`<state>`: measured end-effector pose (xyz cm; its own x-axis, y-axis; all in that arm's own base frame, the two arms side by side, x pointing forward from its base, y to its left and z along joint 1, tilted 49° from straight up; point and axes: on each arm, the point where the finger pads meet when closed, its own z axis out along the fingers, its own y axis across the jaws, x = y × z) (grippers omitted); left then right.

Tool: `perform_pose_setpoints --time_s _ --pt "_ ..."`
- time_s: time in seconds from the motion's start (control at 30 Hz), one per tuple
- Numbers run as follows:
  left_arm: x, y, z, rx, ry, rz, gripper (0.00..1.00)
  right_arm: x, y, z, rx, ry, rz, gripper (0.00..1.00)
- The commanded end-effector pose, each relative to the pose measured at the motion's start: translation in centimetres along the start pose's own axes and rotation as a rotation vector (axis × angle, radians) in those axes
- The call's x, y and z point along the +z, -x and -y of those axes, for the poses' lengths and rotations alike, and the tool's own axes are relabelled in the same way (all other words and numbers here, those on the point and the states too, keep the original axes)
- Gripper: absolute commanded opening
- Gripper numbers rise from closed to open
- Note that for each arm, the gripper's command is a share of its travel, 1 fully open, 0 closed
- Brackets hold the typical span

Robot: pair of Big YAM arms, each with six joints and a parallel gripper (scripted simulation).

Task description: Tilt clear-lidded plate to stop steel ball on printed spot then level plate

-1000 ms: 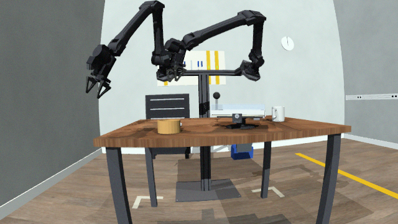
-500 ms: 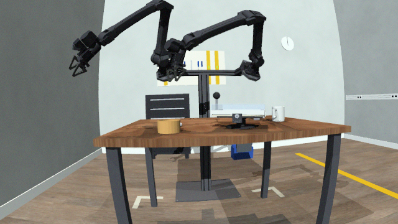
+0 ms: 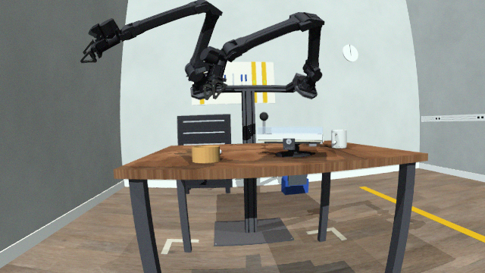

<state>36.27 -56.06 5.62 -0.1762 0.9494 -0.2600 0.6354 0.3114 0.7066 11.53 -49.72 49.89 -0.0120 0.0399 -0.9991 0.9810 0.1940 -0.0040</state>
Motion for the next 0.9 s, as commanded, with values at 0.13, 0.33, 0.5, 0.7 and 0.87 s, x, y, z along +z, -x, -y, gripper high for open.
perform_pose_setpoints --time_s 0.13,0.33,0.5,0.7,0.87 --pt "-0.7 1.1 -0.4 -0.013 0.003 0.022 1.0 -2.9 5.8 8.4 0.002 -0.153 0.138 1.0" --pt "-0.7 1.1 -0.4 -0.013 0.003 0.022 1.0 -4.5 7.2 12.1 -0.005 -0.228 0.177 1.0" --pt "-0.7 1.1 -0.4 -0.013 0.003 0.022 1.0 -5.7 8.0 14.2 -0.011 -0.272 0.199 1.0" --pt "-0.7 1.1 -0.4 -0.013 0.003 0.022 1.0 -6.8 8.7 16.1 -0.017 -0.313 0.219 1.0" --pt "-0.7 1.1 -0.4 -0.013 0.003 0.022 1.0 -7.2 8.9 16.7 -0.02 -0.327 0.227 1.0"
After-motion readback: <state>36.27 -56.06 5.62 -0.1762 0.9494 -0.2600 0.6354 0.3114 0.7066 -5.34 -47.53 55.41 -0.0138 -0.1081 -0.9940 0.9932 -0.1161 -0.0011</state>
